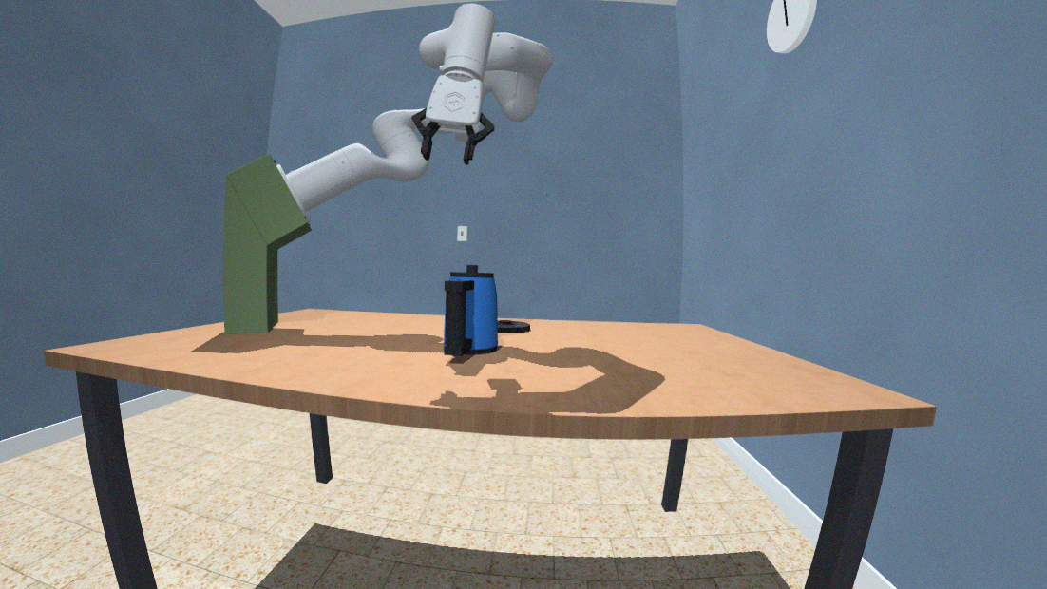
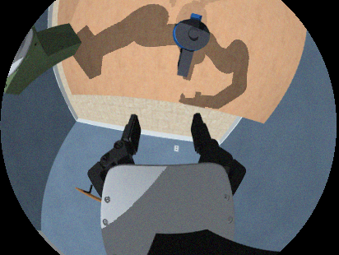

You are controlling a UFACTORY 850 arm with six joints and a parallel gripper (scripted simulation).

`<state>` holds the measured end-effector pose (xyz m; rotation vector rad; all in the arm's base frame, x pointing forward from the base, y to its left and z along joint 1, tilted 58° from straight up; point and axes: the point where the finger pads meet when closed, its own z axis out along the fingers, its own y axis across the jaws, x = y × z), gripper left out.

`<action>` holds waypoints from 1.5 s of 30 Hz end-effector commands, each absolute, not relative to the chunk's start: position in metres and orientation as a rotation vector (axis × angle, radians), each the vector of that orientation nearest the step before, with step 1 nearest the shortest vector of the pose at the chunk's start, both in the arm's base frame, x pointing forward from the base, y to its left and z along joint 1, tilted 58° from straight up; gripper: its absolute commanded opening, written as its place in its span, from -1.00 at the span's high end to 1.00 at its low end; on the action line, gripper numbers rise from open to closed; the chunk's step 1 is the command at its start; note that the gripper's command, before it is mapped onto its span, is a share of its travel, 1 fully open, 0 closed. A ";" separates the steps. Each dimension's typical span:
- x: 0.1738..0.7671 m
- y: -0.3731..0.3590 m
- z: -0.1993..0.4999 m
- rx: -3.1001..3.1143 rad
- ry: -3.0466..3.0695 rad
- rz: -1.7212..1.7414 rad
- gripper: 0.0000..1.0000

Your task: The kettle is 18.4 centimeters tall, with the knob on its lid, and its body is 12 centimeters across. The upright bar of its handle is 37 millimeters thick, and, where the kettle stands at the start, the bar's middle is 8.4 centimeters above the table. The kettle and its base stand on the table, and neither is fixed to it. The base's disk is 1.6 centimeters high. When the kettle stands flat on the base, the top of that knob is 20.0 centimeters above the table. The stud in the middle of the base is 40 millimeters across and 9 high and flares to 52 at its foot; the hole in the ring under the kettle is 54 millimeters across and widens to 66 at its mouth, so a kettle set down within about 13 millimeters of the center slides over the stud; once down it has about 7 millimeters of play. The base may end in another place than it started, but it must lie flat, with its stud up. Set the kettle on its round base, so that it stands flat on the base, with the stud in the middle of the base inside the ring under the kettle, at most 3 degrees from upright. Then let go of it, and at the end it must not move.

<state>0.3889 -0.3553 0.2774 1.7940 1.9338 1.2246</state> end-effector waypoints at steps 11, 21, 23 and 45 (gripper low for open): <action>0.429 -0.321 0.277 1.835 1.845 1.313 -0.63; 0.444 -0.305 0.276 1.858 1.806 1.351 -0.63; 0.448 -0.302 0.276 1.862 1.798 1.359 -0.63; 0.465 -0.281 0.274 1.893 1.749 1.403 -0.63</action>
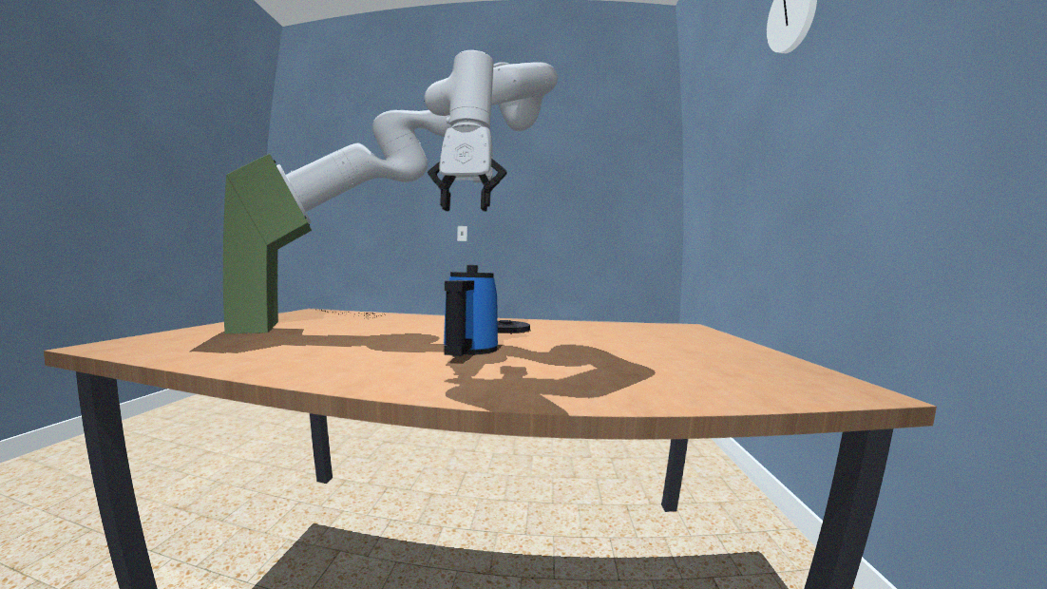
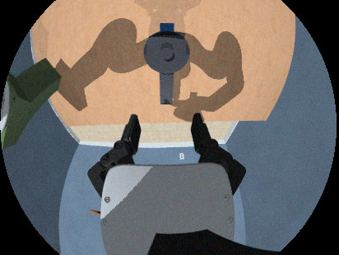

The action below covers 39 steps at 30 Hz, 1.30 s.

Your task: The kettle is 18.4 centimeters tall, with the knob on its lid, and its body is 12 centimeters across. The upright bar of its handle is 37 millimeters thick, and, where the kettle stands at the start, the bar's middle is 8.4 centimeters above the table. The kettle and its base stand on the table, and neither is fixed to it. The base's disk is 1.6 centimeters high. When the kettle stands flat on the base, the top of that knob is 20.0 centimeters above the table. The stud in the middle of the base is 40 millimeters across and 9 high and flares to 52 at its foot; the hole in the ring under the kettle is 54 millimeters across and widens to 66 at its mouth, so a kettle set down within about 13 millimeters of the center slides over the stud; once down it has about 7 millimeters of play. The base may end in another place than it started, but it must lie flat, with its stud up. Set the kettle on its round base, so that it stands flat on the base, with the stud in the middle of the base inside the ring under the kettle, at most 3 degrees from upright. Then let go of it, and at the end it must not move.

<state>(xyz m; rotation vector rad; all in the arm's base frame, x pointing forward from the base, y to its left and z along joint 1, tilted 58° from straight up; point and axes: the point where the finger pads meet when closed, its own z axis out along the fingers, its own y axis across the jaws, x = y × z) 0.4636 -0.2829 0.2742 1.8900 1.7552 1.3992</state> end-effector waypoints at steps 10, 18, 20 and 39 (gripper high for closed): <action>0.467 -0.279 0.274 1.897 1.743 1.408 -0.63; 0.468 -0.278 0.274 1.898 1.741 1.410 -0.63; 0.468 -0.278 0.274 1.898 1.741 1.410 -0.63; 0.468 -0.278 0.274 1.898 1.741 1.410 -0.63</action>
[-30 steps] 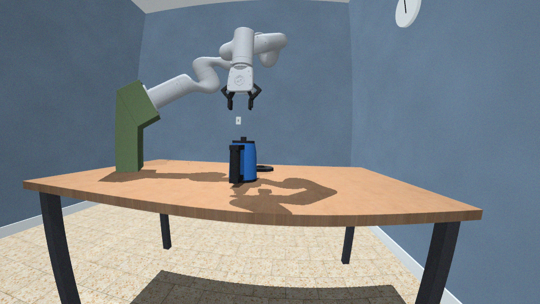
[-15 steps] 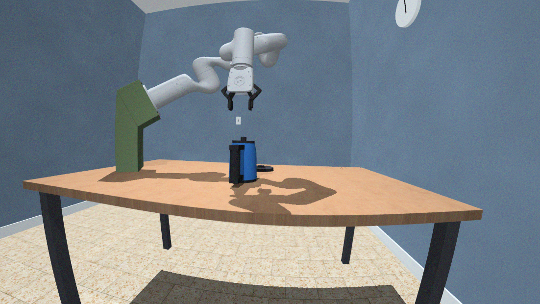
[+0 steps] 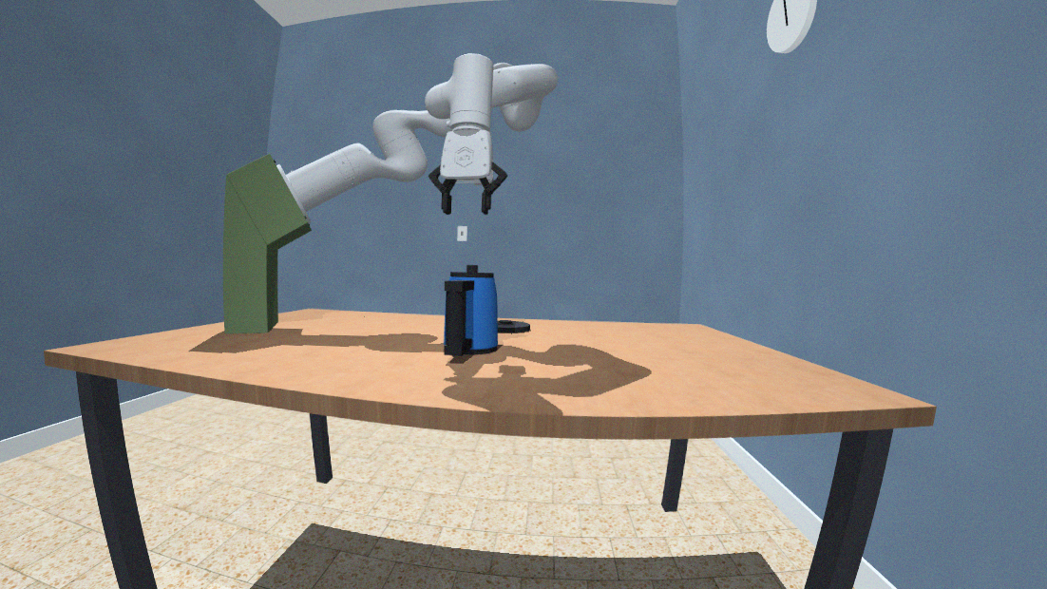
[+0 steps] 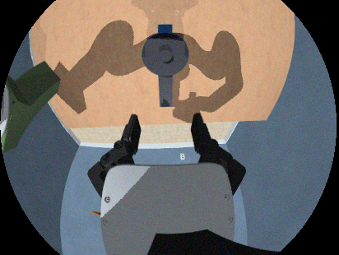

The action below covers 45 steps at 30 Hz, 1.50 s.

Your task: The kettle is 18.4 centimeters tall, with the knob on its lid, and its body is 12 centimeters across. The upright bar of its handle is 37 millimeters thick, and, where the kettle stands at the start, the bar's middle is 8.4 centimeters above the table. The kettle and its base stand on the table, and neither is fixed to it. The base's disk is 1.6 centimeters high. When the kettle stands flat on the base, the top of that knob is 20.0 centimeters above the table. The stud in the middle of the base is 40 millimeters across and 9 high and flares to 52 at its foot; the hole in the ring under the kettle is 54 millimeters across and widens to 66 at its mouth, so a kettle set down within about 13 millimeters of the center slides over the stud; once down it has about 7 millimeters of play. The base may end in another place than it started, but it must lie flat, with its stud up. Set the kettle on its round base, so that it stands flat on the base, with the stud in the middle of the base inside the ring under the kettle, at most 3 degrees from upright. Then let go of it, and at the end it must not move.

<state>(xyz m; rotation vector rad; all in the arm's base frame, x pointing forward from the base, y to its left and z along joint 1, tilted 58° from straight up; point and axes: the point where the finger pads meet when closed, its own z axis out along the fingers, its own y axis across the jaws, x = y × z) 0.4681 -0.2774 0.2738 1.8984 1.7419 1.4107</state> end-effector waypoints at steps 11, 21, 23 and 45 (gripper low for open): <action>0.468 -0.278 0.274 1.898 1.741 1.410 -0.63; 0.468 -0.278 0.274 1.898 1.741 1.410 -0.63; 0.468 -0.278 0.274 1.898 1.741 1.410 -0.63; 0.511 -0.253 0.244 1.898 1.741 1.410 -0.63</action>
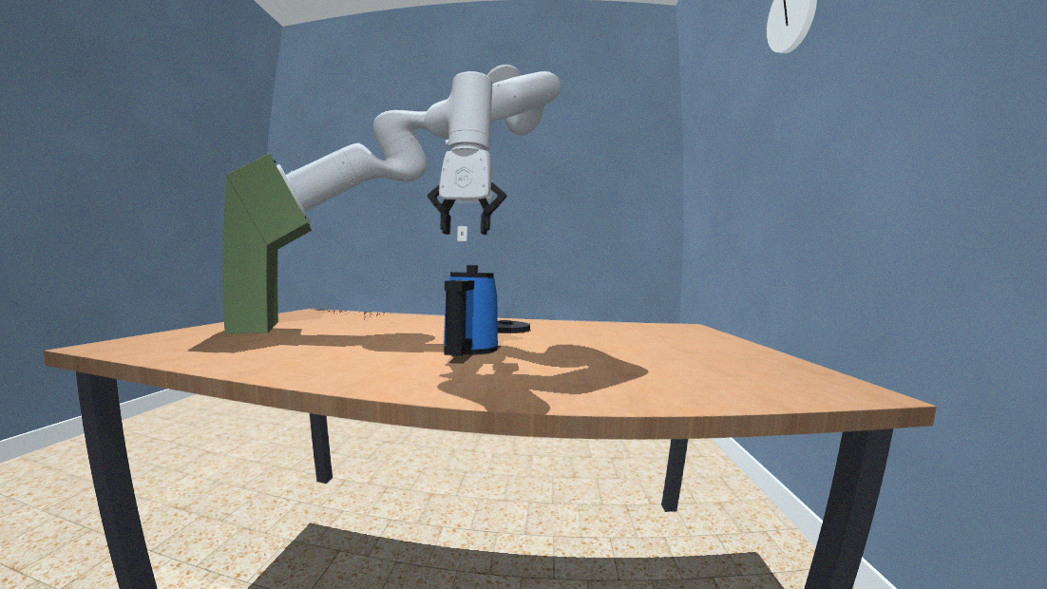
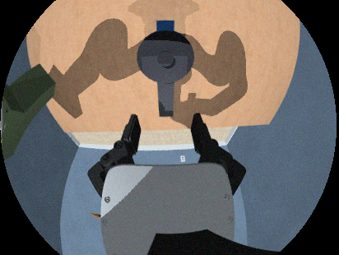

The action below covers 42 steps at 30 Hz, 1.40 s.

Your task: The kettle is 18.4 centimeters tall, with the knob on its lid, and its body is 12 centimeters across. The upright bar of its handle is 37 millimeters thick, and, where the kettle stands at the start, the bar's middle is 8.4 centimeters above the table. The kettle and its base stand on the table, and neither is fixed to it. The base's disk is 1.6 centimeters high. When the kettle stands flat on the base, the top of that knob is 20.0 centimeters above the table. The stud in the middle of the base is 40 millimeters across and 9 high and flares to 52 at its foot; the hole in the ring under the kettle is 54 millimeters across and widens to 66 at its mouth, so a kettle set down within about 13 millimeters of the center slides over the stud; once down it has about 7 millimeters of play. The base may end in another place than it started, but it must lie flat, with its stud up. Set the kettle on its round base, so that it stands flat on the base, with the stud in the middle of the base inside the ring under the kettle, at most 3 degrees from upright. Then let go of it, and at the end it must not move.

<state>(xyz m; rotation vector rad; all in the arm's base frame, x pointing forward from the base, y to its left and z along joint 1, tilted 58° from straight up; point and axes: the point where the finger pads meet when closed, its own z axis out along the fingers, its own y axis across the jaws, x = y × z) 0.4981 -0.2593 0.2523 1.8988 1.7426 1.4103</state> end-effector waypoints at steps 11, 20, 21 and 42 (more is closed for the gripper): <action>0.541 -0.235 0.222 1.898 1.741 1.410 -0.63; 0.559 -0.225 0.210 1.898 1.741 1.410 -0.63; 0.560 -0.224 0.209 1.898 1.741 1.410 -0.63; 0.561 -0.223 0.208 1.898 1.741 1.410 -0.63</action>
